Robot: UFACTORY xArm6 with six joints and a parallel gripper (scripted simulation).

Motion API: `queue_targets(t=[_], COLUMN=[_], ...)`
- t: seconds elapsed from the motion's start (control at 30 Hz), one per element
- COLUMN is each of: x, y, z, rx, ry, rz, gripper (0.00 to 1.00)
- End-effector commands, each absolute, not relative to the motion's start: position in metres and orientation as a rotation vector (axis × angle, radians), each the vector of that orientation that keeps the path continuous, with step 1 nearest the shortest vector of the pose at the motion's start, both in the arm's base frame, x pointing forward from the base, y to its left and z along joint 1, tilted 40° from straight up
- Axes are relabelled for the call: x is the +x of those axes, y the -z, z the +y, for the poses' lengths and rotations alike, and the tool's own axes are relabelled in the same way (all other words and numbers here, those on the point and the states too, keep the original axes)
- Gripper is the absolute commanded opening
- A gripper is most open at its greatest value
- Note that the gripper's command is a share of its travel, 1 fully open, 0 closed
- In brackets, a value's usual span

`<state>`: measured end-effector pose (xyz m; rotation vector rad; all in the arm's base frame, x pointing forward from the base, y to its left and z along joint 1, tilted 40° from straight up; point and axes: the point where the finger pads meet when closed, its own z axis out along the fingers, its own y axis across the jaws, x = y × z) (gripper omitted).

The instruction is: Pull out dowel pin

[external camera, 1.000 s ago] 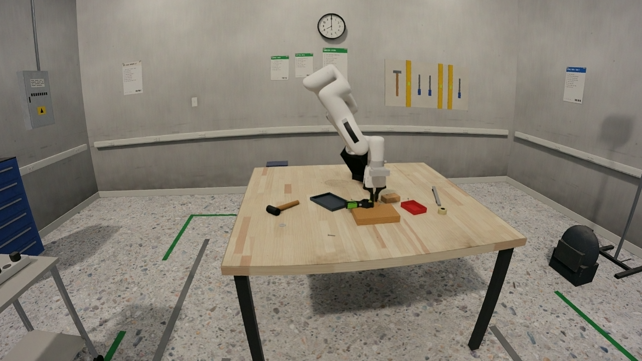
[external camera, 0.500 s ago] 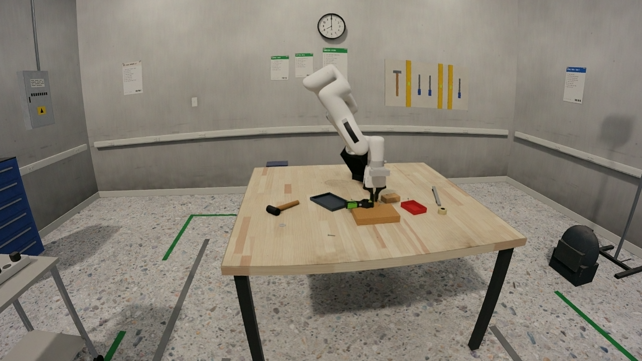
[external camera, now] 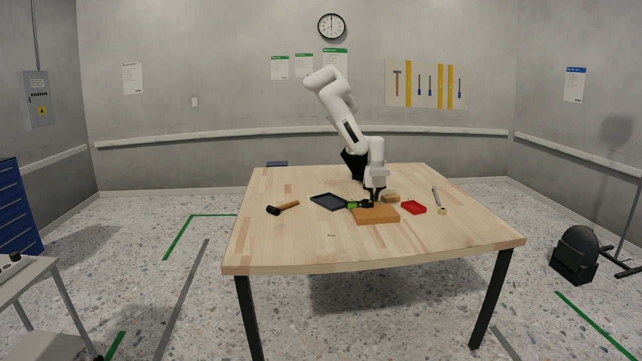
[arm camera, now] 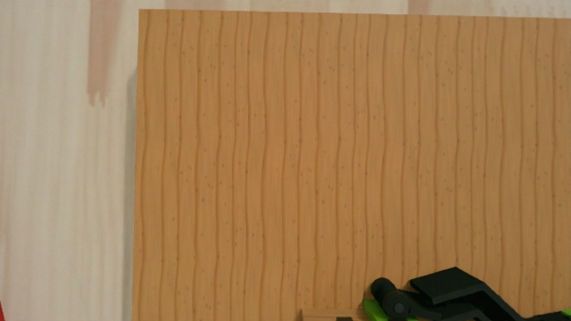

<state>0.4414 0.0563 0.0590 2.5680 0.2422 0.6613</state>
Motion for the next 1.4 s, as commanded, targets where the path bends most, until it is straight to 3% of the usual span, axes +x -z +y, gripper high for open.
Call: queue_targets(t=[0.0,1.37], x=[0.4419,0.4419], y=[-0.0598,-0.0599], z=[0.0570,0.0570], rx=[2.568,2.557], ry=[-0.664,-0.651], rz=[0.245,0.290], gripper=[0.00,0.00])
